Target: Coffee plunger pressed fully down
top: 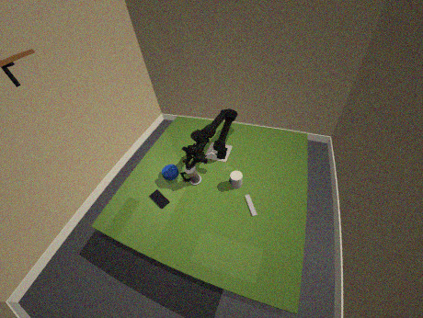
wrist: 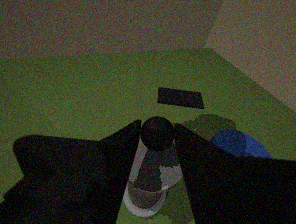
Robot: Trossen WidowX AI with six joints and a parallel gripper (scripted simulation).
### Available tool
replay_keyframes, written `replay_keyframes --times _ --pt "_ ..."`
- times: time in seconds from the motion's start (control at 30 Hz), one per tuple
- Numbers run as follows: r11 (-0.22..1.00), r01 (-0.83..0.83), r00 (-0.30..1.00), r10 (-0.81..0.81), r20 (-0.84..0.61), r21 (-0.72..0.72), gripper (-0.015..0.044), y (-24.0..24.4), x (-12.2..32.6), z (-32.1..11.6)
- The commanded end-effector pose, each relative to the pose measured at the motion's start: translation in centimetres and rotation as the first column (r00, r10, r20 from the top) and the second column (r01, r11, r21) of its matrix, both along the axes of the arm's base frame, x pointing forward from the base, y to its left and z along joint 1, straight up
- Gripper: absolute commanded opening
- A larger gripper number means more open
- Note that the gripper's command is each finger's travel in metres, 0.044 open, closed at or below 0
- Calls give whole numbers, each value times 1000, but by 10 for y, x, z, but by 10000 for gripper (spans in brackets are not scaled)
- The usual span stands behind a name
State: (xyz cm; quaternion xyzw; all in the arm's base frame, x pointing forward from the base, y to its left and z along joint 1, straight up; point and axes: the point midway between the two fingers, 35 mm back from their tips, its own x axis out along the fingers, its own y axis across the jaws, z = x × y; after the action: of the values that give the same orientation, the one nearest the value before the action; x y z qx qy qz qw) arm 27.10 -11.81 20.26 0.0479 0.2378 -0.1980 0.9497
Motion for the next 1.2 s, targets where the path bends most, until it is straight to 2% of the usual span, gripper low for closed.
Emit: replay_keyframes --times 0.0,0.3,0.7,0.9,1.17 --pt "1000 -1 1000 1 -18 6 127 0 0 -6" --pt "1000 0 1000 0 0 0 127 0 0 0" --pt "1000 0 1000 0 0 0 440 0 0 0" --pt "1000 -1 1000 1 -3 1 440 1 -2 10" --pt "1000 -6 1000 6 -20 8 440 15 -27 76"
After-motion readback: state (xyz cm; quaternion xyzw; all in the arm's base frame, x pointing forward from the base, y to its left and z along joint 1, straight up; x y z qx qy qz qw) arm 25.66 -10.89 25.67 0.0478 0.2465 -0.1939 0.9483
